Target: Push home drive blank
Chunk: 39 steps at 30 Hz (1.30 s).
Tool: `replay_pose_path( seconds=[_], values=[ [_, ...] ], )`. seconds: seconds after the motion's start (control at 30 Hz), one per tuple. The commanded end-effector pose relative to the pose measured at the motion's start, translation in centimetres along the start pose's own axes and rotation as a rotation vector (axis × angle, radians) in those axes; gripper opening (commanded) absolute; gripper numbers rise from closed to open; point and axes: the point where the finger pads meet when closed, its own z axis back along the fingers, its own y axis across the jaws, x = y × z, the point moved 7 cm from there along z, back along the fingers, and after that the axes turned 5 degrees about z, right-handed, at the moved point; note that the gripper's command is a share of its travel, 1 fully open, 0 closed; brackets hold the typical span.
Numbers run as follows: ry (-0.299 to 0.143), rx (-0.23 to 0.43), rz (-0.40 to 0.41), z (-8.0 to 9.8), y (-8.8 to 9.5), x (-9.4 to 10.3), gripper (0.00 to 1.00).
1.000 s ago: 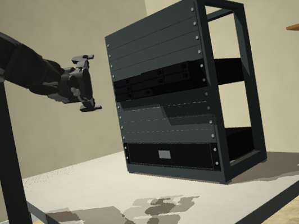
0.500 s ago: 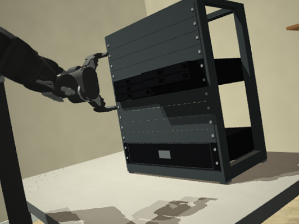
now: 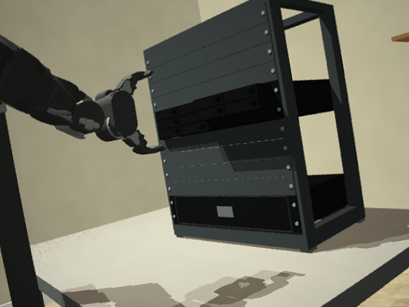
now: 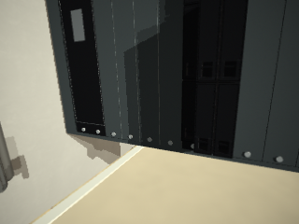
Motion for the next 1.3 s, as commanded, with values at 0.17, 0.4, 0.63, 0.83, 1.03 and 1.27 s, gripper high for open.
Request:
replay_pose_path(
  seconds=[0.17, 0.4, 0.63, 0.83, 1.03, 1.27],
  values=[
    [-0.004, 0.007, 0.002, 0.05, 0.15, 0.05, 1.00],
    [-0.004, 0.007, 0.002, 0.05, 0.15, 0.05, 1.00],
    [-0.004, 0.007, 0.002, 0.05, 0.15, 0.05, 1.00],
    [-0.004, 0.007, 0.002, 0.05, 0.15, 0.05, 1.00],
    [-0.004, 0.007, 0.002, 0.03, 0.16, 0.05, 1.00],
    [-0.005, 0.006, 0.003, -0.64, 0.53, 0.23, 1.00]
  ],
)
